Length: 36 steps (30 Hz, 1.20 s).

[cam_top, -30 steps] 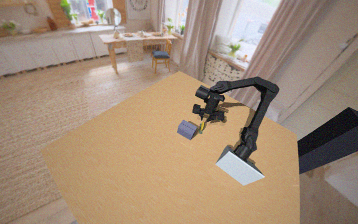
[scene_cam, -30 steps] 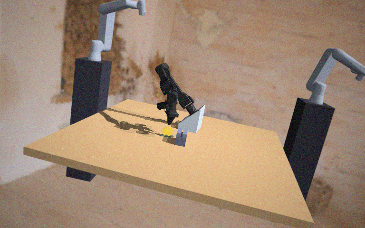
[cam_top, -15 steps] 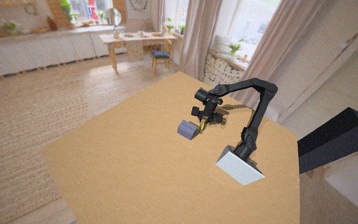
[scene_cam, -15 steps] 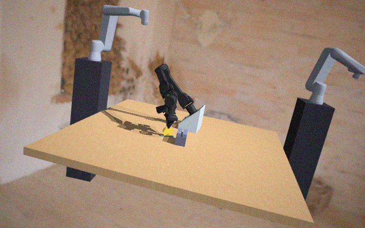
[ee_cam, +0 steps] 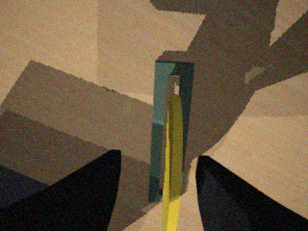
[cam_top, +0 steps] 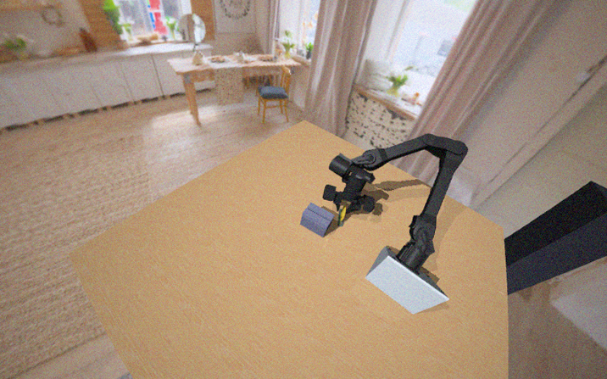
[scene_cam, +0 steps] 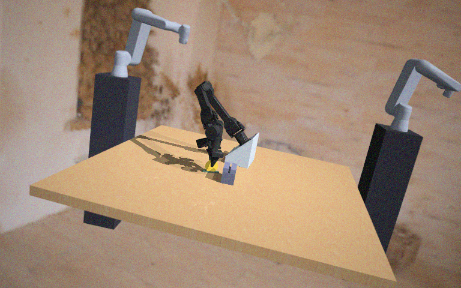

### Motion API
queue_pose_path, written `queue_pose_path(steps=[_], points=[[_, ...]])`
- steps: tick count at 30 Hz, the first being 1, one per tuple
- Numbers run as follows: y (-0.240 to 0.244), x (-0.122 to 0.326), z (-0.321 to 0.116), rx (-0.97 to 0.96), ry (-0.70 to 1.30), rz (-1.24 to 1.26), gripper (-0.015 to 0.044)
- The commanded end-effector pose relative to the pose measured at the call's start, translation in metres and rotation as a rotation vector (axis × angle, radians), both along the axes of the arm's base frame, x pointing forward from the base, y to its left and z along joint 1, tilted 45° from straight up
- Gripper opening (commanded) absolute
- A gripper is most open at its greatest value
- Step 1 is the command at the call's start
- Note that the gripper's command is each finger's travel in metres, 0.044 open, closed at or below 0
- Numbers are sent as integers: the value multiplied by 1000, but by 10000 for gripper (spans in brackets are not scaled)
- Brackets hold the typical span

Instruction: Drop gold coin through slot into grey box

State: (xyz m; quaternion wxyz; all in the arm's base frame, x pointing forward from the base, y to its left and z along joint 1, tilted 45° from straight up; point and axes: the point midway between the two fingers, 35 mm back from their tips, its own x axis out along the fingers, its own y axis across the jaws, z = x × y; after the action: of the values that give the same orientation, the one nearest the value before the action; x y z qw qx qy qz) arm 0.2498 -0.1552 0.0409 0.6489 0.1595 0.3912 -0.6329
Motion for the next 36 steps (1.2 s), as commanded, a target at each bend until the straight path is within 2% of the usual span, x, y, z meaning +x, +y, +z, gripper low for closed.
queue_pose_path(steps=[1,17,22,27,36], points=[[-5,-5,-8,-3,23,2,161],[-16,-9,-19,-6,24,2,161],[-16,-9,-19,-6,24,2,29],[-16,-9,-19,-6,24,2,0],[-15,-8,-18,-6,24,2,0]])
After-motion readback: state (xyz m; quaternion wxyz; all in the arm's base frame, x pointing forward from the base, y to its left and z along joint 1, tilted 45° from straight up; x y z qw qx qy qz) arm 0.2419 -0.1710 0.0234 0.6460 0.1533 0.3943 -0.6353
